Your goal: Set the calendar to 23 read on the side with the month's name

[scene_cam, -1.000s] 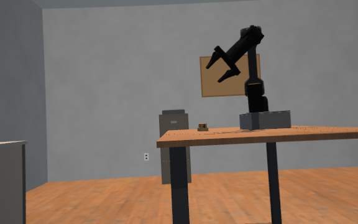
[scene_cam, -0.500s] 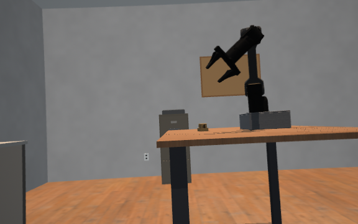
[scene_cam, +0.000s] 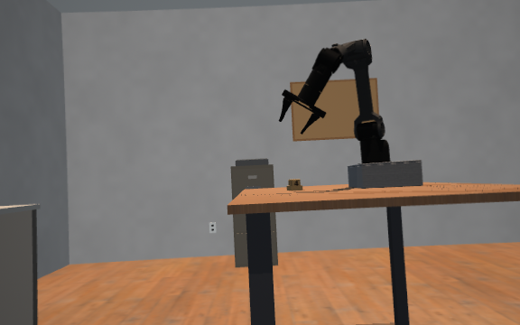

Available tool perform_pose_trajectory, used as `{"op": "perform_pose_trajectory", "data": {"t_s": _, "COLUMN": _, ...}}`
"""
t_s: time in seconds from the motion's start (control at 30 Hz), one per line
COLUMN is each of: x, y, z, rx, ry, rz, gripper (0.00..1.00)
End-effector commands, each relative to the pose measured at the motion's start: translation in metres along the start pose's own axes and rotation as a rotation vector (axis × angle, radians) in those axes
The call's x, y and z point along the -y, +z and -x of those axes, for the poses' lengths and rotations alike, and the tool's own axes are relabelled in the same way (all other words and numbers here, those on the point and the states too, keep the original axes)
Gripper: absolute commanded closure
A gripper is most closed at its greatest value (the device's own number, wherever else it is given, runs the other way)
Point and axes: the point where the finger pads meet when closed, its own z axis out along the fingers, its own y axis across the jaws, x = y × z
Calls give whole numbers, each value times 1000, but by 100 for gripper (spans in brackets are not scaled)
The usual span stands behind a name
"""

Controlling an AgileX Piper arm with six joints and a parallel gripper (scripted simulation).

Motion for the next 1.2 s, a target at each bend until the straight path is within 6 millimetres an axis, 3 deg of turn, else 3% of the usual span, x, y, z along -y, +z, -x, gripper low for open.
{"op": "perform_pose_trajectory", "data": {"t_s": 0.0, "x": 4, "y": 21, "z": -33, "rx": -44, "ry": 135, "rz": 103, "gripper": 0}}
{"op": "perform_pose_trajectory", "data": {"t_s": 0.1, "x": 4, "y": 24, "z": -38, "rx": -51, "ry": 159, "rz": 119, "gripper": 0}}
{"op": "perform_pose_trajectory", "data": {"t_s": 0.23, "x": -1, "y": 51, "z": -96, "rx": -126, "ry": 448, "rz": 297, "gripper": 0}}
{"op": "perform_pose_trajectory", "data": {"t_s": 0.27, "x": -1, "y": 52, "z": -97, "rx": -127, "ry": 453, "rz": 300, "gripper": 0}}
{"op": "perform_pose_trajectory", "data": {"t_s": 0.4, "x": -11, "y": 67, "z": -145, "rx": -177, "ry": 753, "rz": 450, "gripper": 0}}
{"op": "perform_pose_trajectory", "data": {"t_s": 0.6, "x": -23, "y": 74, "z": -189, "rx": -206, "ry": 1121, "rz": 591, "gripper": 0}}
{"op": "perform_pose_trajectory", "data": {"t_s": 0.8, "x": -26, "y": 75, "z": -199, "rx": -208, "ry": 1225, "rz": 624, "gripper": 0}}
{"op": "perform_pose_trajectory", "data": {"t_s": 1.17, "x": -26, "y": 76, "z": -200, "rx": -210, "ry": 1228, "rz": 625, "gripper": 0}}
